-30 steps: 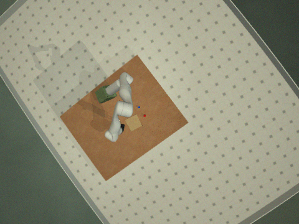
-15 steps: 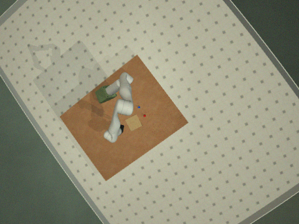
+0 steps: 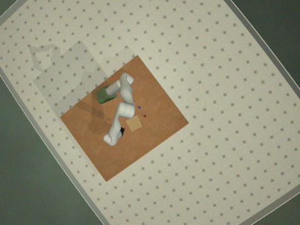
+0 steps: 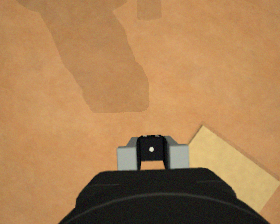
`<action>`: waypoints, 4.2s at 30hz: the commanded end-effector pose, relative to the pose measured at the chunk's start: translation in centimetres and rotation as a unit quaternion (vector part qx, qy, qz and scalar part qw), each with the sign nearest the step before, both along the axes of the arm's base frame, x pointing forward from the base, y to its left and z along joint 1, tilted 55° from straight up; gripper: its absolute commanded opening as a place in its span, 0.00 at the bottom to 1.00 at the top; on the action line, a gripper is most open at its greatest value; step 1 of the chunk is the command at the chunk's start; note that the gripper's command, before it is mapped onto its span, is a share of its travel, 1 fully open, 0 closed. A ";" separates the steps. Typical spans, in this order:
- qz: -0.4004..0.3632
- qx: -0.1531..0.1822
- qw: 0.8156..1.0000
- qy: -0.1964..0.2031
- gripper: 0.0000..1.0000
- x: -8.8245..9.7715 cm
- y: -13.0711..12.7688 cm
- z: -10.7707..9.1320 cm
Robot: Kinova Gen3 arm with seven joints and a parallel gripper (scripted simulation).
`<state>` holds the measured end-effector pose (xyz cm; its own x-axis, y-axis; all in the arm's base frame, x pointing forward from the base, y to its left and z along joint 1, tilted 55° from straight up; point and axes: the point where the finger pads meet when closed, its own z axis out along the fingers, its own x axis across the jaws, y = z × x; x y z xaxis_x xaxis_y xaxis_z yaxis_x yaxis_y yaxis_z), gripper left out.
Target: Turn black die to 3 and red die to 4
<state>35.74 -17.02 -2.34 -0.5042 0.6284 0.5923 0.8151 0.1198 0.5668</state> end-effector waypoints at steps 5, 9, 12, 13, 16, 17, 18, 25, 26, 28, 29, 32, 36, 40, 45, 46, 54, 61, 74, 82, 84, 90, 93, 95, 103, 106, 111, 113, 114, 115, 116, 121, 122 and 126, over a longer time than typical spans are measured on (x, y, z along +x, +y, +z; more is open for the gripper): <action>-0.058 0.029 0.994 0.086 0.40 2.2 -0.5 -1.0; -0.087 0.043 0.987 0.125 0.40 3.2 -0.8 -1.2; -0.091 0.045 0.986 0.131 0.40 3.3 -0.8 -1.3; -0.094 0.046 0.985 0.135 0.40 3.4 -0.8 -1.3; -0.098 0.048 0.984 0.140 0.40 3.5 -0.9 -1.3; -0.098 0.048 0.984 0.140 0.40 3.5 -0.9 -1.3; -0.098 0.048 0.984 0.140 0.40 3.5 -0.9 -1.3; -0.109 0.054 0.984 0.129 0.40 3.5 -0.8 -1.4; -0.113 0.057 0.984 0.125 0.40 3.5 -0.8 -1.4; -0.118 0.059 0.984 0.120 0.40 3.5 -0.8 -1.4; -0.118 0.059 0.984 0.120 0.40 3.5 -0.8 -1.4; -0.139 0.069 0.983 0.101 0.40 3.5 -0.8 -1.4; -0.174 0.088 0.979 0.067 0.40 3.4 -0.8 -1.5; -0.216 0.109 0.970 0.026 0.40 3.3 -0.7 -1.6; -0.260 0.132 0.956 -0.018 0.40 3.2 -0.7 -1.7; -0.260 0.132 0.956 -0.018 0.40 3.2 -0.7 -1.7; -0.343 0.175 0.917 -0.105 0.40 2.9 -0.6 -1.8; -0.400 0.203 0.878 -0.166 0.40 2.8 -0.6 -1.9; -0.437 0.222 0.847 -0.208 0.40 2.7 -0.5 -1.9; -0.437 0.222 0.846 -0.209 0.40 2.7 -0.5 -2.0; -0.437 0.222 0.846 -0.209 0.40 2.8 -0.4 -2.0; -0.437 0.222 0.846 -0.209 0.40 3.1 0.4 -2.7; -0.437 0.222 0.846 -0.209 0.40 3.3 1.2 -3.2; -0.437 0.222 0.846 -0.209 0.40 3.5 1.7 -3.7; -0.437 0.222 0.846 -0.209 0.40 4.2 3.5 -5.0; -0.437 0.222 0.846 -0.209 0.40 4.4 4.2 -5.5; -0.437 0.222 0.846 -0.209 0.40 4.7 5.0 -6.1; -0.437 0.222 0.846 -0.209 0.40 4.7 5.1 -6.2; -0.437 0.222 0.846 -0.209 0.40 4.7 5.1 -6.2; -0.437 0.222 0.846 -0.209 0.40 4.8 5.2 -6.2; -0.437 0.222 0.846 -0.209 0.40 4.8 5.2 -6.3; -0.437 0.222 0.846 -0.209 0.40 4.8 5.2 -6.3; -0.437 0.222 0.846 -0.209 0.40 4.8 5.2 -6.3; -0.437 0.222 0.846 -0.209 0.40 4.8 5.2 -6.3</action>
<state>40.52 -11.71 -8.65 -0.1856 0.6301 0.7540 0.2013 -0.7267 0.6568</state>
